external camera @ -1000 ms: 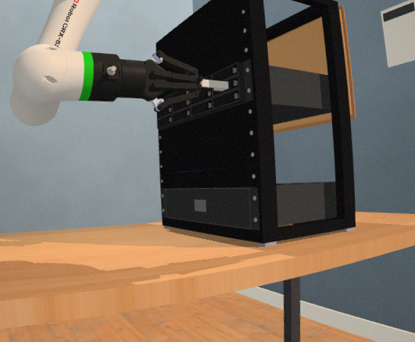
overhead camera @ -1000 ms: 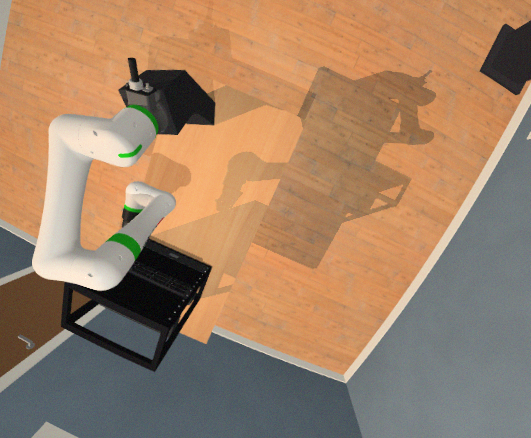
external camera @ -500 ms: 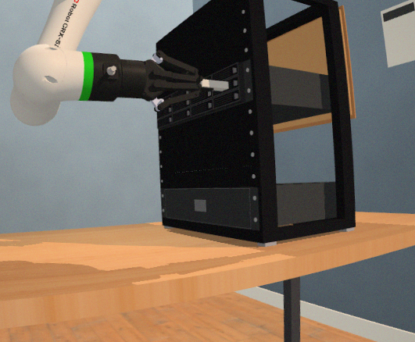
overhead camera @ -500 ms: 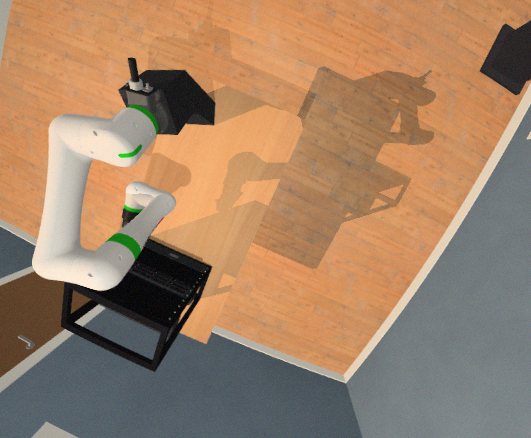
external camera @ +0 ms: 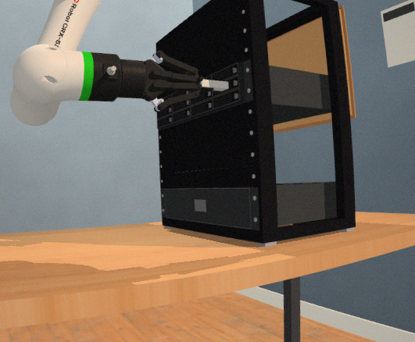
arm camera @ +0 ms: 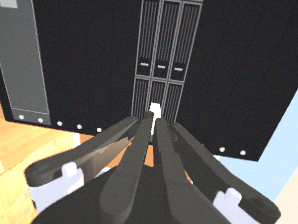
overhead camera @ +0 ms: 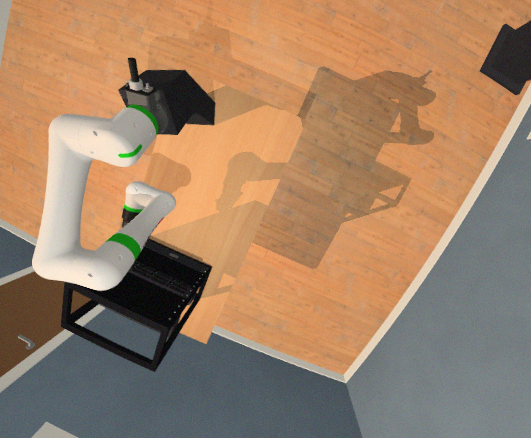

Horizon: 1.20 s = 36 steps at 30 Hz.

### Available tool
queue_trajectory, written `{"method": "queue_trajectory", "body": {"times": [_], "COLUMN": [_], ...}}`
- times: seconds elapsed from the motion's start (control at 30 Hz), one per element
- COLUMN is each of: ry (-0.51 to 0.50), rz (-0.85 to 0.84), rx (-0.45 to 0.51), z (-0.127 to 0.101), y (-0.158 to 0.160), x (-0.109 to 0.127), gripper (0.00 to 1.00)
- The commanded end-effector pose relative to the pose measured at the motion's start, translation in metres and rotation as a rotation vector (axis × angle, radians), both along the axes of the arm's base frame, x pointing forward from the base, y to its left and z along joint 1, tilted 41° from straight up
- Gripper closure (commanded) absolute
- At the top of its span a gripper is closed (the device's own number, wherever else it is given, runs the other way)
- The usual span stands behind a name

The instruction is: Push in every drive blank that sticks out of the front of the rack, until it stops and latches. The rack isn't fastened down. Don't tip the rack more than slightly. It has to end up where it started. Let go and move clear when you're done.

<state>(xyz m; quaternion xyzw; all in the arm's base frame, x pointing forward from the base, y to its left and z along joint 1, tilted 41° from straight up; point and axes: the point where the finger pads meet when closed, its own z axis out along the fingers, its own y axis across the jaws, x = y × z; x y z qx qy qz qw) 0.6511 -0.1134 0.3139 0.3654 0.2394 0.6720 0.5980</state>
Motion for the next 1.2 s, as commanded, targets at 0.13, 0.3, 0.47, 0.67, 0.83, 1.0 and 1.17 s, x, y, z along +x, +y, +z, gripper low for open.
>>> {"method": "queue_trajectory", "body": {"times": [0.13, 0.3, 0.47, 0.67, 0.83, 1.0, 1.17], "ry": [-0.001, -0.001, -0.001, -0.001, -0.001, -0.001, -0.001], "rz": [0.000, 0.000, 0.000, 0.000, 0.000, 0.000, 0.000], "rx": [0.000, 0.000, 0.000, 0.000, 0.000, 0.000, 0.000], "z": [0.001, 0.001, 0.001, 0.000, -0.009, -0.024, -0.038], "y": [0.000, 0.000, 0.000, 0.000, 0.002, 0.004, 0.007], "x": [0.000, 0.000, 0.000, -0.001, -0.013, -0.031, -0.049], "gripper": [0.90, 0.90, 0.90, 0.90, 0.90, 0.90, 0.90]}}
